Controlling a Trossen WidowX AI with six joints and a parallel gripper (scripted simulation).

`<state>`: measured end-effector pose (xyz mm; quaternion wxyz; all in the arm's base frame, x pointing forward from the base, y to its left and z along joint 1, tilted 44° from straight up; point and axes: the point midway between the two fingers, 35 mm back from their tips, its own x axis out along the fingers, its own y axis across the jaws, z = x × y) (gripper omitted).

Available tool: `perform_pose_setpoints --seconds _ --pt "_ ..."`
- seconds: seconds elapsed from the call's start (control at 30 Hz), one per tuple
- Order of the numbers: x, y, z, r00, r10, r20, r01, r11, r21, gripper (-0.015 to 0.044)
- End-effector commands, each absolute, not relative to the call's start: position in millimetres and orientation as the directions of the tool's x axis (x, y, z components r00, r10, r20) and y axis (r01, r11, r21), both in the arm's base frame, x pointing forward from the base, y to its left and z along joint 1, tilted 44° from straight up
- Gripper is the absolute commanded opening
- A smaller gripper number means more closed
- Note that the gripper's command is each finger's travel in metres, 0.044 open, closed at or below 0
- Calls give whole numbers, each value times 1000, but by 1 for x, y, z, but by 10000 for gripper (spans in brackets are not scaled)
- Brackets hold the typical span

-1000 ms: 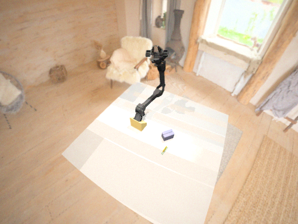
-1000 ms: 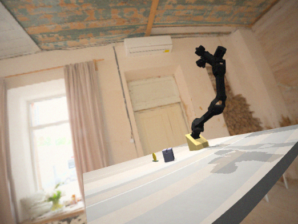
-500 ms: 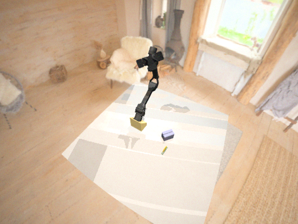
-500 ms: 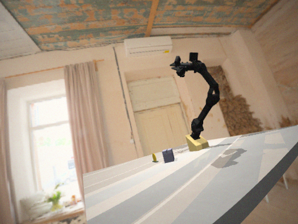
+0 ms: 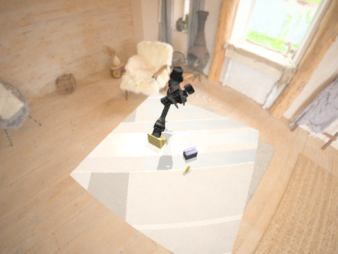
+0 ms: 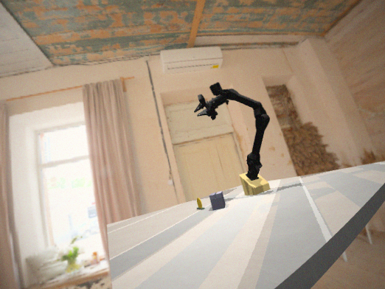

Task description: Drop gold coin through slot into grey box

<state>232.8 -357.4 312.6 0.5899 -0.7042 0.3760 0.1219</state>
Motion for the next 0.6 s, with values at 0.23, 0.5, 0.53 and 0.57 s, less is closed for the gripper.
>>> perform_pose_setpoints --seconds 0.23,0.5,0.53,0.57 --pt "329 -284 168 573 123 -810 -819 130 -559 161" --pt "359 -214 97 390 377 -840 -921 140 -364 161" --pt "361 -204 87 360 410 -838 -932 135 -335 161" --pt "363 -192 75 321 451 -833 -947 128 -296 161"
